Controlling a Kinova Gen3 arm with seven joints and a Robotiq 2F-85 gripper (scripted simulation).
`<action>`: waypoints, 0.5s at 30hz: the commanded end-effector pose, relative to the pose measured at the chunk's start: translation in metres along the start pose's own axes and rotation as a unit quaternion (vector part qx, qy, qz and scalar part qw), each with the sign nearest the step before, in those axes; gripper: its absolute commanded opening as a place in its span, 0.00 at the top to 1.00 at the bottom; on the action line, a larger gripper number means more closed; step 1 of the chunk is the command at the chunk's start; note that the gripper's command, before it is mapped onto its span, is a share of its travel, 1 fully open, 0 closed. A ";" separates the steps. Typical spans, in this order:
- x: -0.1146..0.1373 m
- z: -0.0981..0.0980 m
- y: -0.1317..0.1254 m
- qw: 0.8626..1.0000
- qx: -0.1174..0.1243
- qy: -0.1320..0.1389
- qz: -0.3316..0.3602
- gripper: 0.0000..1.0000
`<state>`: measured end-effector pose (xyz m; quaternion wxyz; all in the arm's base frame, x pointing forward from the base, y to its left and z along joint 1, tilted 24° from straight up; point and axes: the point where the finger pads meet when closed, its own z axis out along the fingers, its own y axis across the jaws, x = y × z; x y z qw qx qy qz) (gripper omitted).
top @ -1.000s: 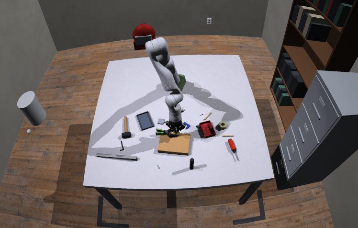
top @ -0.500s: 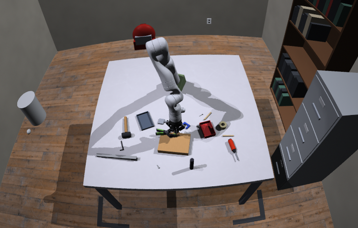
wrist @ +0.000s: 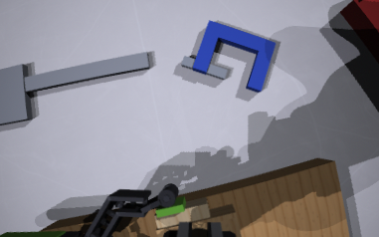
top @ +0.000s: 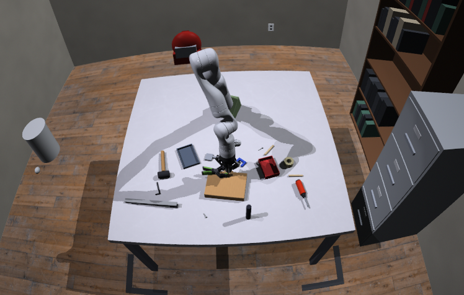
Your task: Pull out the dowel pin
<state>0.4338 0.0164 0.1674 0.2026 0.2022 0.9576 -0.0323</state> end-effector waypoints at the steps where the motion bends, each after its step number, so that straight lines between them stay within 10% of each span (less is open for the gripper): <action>1: -0.001 -0.001 0.000 1.000 0.000 -0.001 0.010 0.90; 15: -0.001 -0.001 0.000 0.999 -0.001 -0.001 0.049 0.90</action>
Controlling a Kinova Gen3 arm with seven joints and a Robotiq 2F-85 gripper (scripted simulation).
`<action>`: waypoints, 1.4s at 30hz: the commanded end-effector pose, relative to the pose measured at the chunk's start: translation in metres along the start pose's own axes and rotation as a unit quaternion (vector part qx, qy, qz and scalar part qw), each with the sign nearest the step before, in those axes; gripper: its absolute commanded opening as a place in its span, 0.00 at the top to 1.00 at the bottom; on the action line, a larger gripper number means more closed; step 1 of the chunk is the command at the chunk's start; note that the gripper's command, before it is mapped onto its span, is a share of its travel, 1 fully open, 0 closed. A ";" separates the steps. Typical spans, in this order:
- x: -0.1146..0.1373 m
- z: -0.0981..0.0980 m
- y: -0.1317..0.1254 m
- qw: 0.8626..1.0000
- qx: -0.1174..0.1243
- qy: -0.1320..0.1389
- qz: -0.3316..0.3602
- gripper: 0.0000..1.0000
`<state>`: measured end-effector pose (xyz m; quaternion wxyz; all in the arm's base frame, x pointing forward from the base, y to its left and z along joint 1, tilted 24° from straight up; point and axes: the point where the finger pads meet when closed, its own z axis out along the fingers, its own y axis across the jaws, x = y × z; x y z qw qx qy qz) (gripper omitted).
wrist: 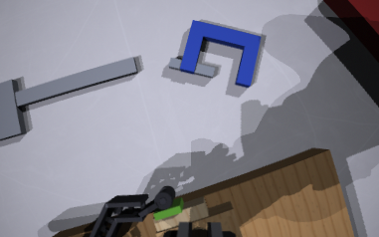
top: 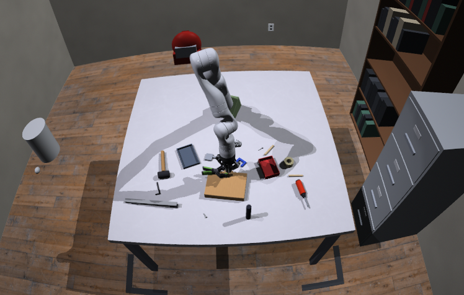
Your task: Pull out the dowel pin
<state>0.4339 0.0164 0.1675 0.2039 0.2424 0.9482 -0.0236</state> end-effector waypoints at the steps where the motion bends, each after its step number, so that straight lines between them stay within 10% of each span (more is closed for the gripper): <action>1: 0.000 -0.001 0.000 1.000 0.000 -0.001 0.010 0.90; 42: 0.000 -0.001 0.000 0.991 -0.001 -0.001 0.134 0.90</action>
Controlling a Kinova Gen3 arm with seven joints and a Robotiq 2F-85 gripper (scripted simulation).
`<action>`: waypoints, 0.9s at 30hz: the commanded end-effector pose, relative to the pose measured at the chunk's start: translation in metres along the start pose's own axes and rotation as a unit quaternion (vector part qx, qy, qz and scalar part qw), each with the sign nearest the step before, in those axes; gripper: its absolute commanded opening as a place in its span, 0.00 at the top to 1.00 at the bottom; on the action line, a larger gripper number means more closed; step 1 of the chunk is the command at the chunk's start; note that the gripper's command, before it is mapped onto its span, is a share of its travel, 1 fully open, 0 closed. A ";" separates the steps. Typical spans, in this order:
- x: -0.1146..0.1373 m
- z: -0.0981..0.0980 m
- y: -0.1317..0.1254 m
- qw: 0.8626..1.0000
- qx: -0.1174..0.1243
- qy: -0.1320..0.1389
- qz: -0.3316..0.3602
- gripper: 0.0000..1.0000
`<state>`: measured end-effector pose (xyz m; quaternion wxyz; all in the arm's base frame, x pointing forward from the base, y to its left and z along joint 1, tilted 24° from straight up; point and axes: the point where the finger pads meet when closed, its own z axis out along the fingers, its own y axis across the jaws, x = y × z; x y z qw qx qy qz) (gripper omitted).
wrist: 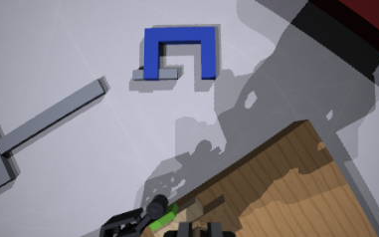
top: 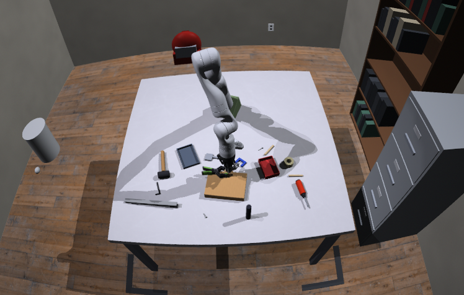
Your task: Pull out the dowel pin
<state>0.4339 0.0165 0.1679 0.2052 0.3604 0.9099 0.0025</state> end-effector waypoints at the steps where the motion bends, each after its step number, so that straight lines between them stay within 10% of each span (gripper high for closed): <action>1: 0.000 -0.001 0.000 1.000 -0.001 -0.001 0.011 0.90; 27: 0.000 -0.001 0.000 1.000 -0.001 -0.001 0.012 0.90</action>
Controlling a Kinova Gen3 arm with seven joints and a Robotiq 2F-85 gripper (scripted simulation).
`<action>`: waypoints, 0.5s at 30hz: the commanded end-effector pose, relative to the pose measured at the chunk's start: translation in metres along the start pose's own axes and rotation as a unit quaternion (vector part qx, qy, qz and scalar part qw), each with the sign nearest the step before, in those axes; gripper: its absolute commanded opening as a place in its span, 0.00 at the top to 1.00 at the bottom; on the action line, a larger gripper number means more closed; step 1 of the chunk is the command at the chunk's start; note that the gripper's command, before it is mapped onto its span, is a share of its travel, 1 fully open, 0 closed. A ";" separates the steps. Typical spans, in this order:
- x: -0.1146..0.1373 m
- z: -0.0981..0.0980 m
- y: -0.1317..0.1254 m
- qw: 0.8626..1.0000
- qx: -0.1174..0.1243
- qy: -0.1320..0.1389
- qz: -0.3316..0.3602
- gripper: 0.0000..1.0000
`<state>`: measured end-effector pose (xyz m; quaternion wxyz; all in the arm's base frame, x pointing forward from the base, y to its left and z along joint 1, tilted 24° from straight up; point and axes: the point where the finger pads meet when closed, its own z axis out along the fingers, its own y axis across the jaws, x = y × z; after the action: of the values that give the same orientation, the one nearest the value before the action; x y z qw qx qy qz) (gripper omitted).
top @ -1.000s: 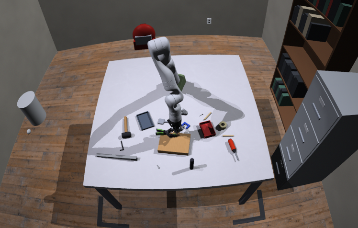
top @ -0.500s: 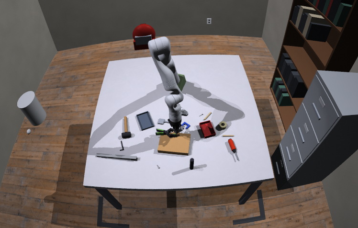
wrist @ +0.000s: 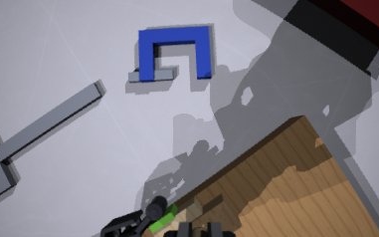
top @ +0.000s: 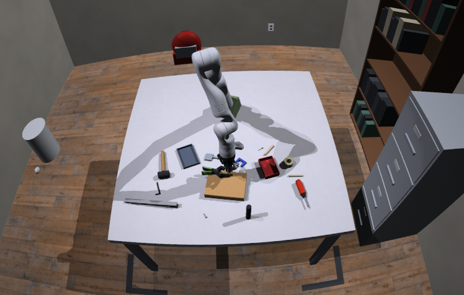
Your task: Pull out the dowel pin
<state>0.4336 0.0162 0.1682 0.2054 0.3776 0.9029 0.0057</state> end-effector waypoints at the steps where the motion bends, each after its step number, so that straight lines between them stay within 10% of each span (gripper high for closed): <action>1: 0.000 -0.001 0.001 1.000 -0.001 0.000 -0.011 0.90; 15: 0.000 -0.001 0.001 0.999 -0.001 0.000 -0.054 0.90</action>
<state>0.4333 0.0162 0.1683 0.2054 0.3337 0.9200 -0.0044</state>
